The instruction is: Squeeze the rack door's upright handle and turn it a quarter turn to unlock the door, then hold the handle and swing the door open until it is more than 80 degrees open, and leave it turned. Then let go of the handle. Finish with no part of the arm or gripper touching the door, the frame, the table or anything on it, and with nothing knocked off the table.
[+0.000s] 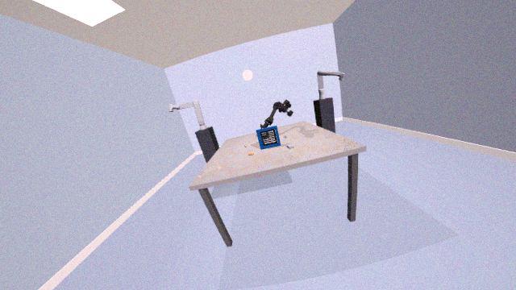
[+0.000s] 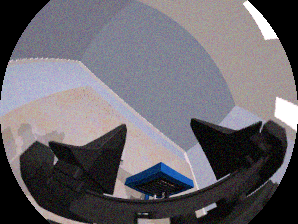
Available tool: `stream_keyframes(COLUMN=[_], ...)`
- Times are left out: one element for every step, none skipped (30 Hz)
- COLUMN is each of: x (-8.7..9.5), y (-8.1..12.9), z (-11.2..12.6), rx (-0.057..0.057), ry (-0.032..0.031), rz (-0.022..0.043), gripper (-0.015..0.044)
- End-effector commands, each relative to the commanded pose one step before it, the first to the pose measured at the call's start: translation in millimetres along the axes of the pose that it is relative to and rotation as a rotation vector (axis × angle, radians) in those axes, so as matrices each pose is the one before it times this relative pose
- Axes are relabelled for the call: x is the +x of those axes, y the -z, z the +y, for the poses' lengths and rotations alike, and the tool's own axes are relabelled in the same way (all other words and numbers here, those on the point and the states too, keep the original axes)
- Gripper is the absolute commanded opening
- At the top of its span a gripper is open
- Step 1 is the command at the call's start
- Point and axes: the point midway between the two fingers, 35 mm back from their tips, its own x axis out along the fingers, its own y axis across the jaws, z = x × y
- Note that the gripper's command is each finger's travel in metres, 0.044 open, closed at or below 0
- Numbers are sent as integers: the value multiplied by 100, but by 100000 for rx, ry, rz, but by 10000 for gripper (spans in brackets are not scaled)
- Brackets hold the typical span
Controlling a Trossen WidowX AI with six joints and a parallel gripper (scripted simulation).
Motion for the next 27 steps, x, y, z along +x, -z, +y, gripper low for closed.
stream_keyframes(x=[59,174,288,346,345,343,341,339,337,335,332,330,327,324,322,319,316,312,309,306,313,310,307,304,300,297,293], y=[69,207,345,416,414,411,409,407,404,402,399,396,394,391,388,385,382,379,376,373,377,374,371,369,366,363,360], z=[-23,-69,-117,-144,-146,-148,-150,-152,-154,-156,-158,-159,-161,-163,-164,-166,-167,-169,-170,-171,-194,-194,-195,-196,-197,-197,-198], rx=[-170,-501,-808,-934,-886,-839,-791,-743,-696,-648,-601,-554,-507,-460,-414,-367,-321,-276,-230,-185,-280,-236,-193,-151,-109,-67,-26], ry=[4,7,-1,-24,-49,-75,-101,-128,-155,-183,-212,-241,-270,-300,-331,-361,-392,-424,-455,-487,-451,-486,-521,-557,-592,-628,-663], rz=[449,1347,2246,2717,2717,2715,2713,2710,2705,2700,2694,2687,2679,2670,2660,2649,2637,2624,2610,2594,2483,2465,2447,2427,2407,2385,2363], gripper=[374,348,321,295,293,293,293,293,293,293,293,293,293,293,293,293,293,293,293,293,293,293,293,293,293,293,293])
